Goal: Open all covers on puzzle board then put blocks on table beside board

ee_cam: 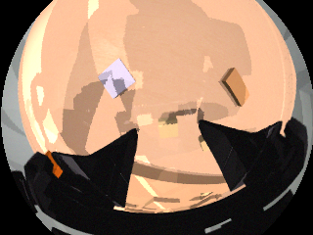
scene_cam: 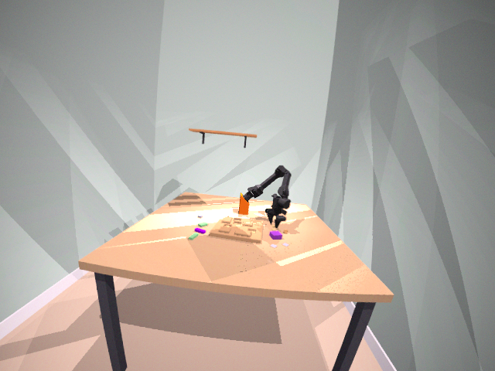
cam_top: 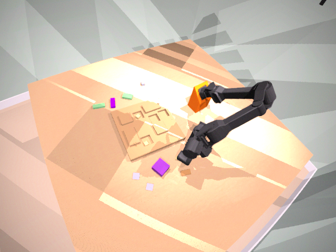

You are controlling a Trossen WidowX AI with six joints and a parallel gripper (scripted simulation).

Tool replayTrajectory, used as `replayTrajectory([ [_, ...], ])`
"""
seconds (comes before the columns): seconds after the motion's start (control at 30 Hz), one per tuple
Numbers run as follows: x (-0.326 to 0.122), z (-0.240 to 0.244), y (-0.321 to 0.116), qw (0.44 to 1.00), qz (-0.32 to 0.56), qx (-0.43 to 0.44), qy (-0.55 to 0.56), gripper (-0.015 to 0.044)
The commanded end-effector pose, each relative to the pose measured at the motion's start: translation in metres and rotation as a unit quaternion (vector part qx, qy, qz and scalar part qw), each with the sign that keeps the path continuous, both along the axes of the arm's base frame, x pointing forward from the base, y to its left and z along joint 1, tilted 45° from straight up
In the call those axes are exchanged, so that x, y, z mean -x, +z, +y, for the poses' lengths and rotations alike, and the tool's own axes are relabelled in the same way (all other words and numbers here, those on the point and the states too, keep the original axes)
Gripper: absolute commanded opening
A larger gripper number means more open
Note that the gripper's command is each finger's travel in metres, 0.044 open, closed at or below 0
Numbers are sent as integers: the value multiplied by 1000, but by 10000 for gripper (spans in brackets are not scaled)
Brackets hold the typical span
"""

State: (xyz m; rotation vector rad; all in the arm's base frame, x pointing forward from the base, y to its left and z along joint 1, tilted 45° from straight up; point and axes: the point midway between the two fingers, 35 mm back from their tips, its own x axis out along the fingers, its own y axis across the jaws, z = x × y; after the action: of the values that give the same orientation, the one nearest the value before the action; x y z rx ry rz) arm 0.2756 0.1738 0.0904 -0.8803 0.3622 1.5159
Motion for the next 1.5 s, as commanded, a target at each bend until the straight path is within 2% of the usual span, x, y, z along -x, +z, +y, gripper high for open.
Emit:
replayTrajectory([
  [0.0, 0, -2, 2, 1000, 0, 0, 0, 440],
  [0.83, 6, -54, 53, 1000, 3, 4, -1, 440],
  [1.37, -47, -87, 31, 996, 56, 14, -61, 20],
  [1.4, -51, -90, 30, 996, 59, 14, -64, 0],
  [1.47, -60, -95, 25, 995, 65, 13, -70, 0],
])
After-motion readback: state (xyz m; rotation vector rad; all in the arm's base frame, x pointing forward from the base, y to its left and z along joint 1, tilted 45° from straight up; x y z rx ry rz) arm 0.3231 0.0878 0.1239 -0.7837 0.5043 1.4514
